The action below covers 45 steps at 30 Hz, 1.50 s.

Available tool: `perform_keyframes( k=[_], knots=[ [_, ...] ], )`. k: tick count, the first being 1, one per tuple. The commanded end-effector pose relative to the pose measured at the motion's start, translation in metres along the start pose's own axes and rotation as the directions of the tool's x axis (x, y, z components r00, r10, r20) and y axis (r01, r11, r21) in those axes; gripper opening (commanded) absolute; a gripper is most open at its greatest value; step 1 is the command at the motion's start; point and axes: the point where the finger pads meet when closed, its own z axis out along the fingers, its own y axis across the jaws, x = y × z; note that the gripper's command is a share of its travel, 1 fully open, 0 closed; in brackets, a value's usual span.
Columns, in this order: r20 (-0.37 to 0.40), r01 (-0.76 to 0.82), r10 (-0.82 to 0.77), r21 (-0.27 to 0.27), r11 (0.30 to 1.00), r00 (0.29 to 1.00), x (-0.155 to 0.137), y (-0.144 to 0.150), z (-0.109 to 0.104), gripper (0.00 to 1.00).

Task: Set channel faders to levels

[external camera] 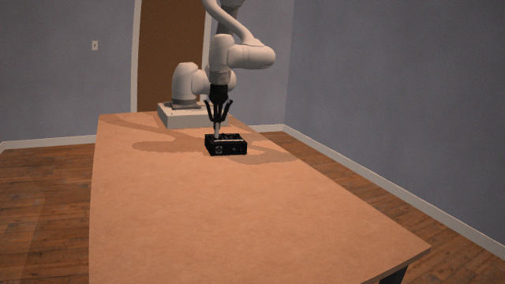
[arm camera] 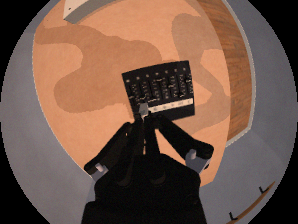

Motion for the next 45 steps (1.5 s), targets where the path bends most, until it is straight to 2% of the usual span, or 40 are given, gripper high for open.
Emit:
perform_keyframes(
  k=[1, 45],
  knots=[
    [0.0, 0.0, 0.0, 0.0, 1.0, 1.0, 0.0, 0.0, 0.0014, 0.0],
    [0.0, 0.0, 0.0, 0.0, 1.0, 1.0, 0.0015, 0.0, 0.0066, 0.0]
  ],
)
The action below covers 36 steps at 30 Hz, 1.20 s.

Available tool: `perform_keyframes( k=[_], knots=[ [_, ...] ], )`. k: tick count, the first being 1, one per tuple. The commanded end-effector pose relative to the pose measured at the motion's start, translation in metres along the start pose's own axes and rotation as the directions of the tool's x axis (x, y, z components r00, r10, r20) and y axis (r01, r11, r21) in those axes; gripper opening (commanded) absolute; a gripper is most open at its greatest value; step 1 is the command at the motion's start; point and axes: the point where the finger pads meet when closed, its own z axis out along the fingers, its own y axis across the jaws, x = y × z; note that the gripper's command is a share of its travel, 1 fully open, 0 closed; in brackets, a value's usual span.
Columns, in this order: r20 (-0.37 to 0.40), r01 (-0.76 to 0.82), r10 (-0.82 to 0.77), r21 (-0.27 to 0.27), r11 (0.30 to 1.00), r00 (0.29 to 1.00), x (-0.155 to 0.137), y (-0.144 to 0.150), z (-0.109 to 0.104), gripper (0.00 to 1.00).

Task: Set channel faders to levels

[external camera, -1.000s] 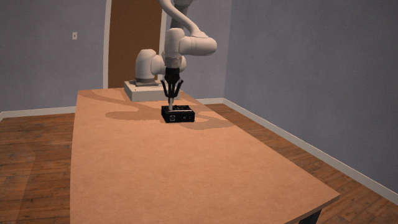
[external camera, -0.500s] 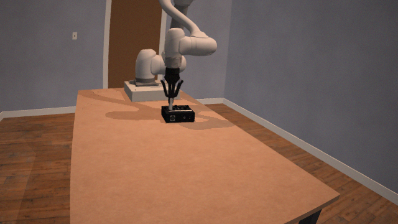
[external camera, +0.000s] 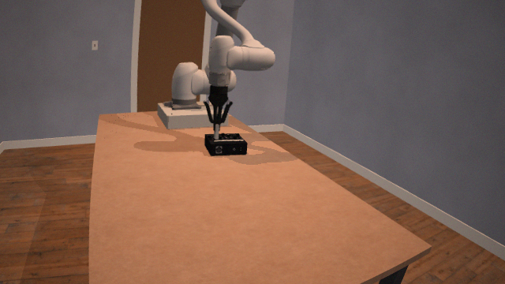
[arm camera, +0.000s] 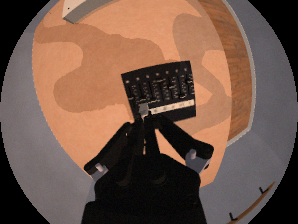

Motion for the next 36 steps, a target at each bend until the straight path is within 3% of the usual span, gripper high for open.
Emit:
perform_keyframes(
  k=[1, 36],
  knots=[
    [0.0, 0.0, 0.0, 0.0, 1.0, 1.0, 0.0, 0.0, 0.0, 0.0],
    [0.0, 0.0, 0.0, 0.0, 1.0, 1.0, 0.013, 0.0, 0.0, 0.0]
  ],
)
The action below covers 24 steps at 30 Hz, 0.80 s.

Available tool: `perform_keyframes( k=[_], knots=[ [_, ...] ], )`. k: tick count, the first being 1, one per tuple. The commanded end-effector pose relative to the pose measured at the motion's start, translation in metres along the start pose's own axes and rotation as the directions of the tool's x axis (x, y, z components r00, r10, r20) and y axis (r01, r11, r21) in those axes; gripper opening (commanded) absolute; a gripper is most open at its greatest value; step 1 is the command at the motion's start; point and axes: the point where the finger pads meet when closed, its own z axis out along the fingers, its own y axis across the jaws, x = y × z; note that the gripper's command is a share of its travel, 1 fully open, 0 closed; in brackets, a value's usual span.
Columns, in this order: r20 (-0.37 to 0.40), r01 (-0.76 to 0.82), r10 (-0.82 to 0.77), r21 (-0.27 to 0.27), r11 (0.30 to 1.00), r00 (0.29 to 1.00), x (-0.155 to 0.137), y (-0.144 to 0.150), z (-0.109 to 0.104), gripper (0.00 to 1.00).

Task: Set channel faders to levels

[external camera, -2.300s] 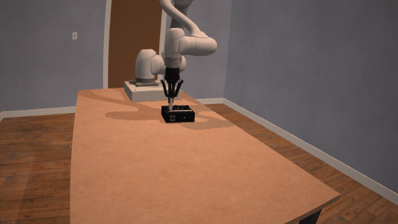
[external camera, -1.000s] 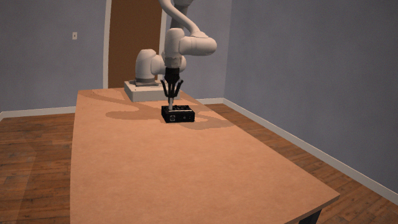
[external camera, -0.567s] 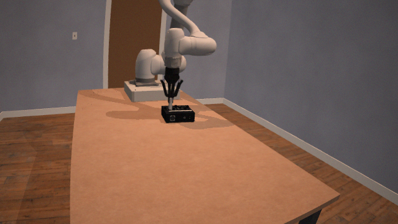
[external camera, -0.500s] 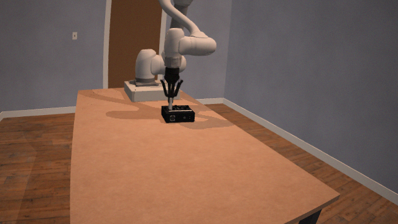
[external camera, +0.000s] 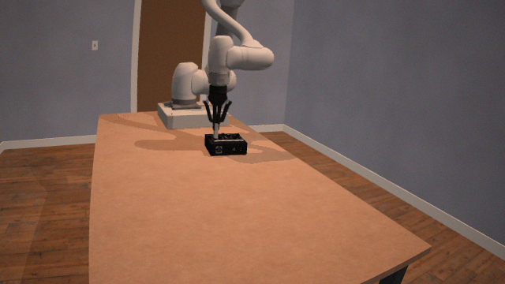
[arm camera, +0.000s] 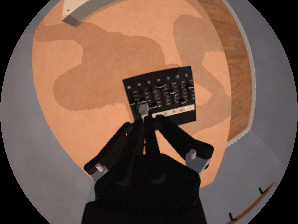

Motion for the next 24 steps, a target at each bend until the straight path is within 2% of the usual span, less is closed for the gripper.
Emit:
perform_keyframes(
  k=[1, 24],
  knots=[
    [0.0, 0.0, 0.0, 0.0, 1.0, 1.0, 0.001, 0.0, 0.0, 0.0],
    [0.0, 0.0, 0.0, 0.0, 1.0, 1.0, 0.013, 0.0, 0.0, 0.0]
  ],
)
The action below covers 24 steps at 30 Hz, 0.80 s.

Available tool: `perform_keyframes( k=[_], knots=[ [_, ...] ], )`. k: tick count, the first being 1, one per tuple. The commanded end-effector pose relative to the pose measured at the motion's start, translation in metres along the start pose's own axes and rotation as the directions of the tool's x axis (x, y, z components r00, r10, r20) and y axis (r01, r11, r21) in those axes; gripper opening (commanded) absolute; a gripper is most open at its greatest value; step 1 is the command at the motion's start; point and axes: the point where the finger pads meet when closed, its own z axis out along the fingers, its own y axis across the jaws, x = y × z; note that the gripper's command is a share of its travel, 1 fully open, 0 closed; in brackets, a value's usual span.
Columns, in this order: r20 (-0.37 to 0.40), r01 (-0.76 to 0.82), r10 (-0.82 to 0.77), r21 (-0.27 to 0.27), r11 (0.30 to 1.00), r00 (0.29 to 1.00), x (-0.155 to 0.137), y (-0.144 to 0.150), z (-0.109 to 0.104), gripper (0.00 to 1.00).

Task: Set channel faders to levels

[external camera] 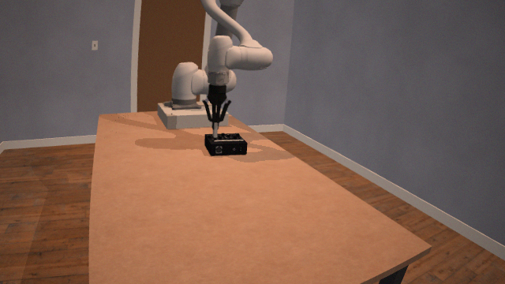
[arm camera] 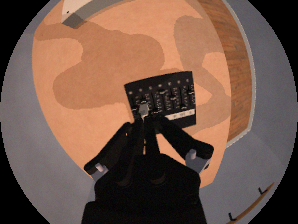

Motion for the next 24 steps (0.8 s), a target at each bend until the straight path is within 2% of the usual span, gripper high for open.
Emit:
perform_keyframes(
  k=[1, 24],
  knots=[
    [0.0, 0.0, 0.0, 0.0, 1.0, 1.0, 0.0012, 0.0, -0.0001, 0.0],
    [0.0, 0.0, 0.0, 0.0, 1.0, 1.0, 0.0089, 0.0, -0.0001, 0.0]
  ],
)
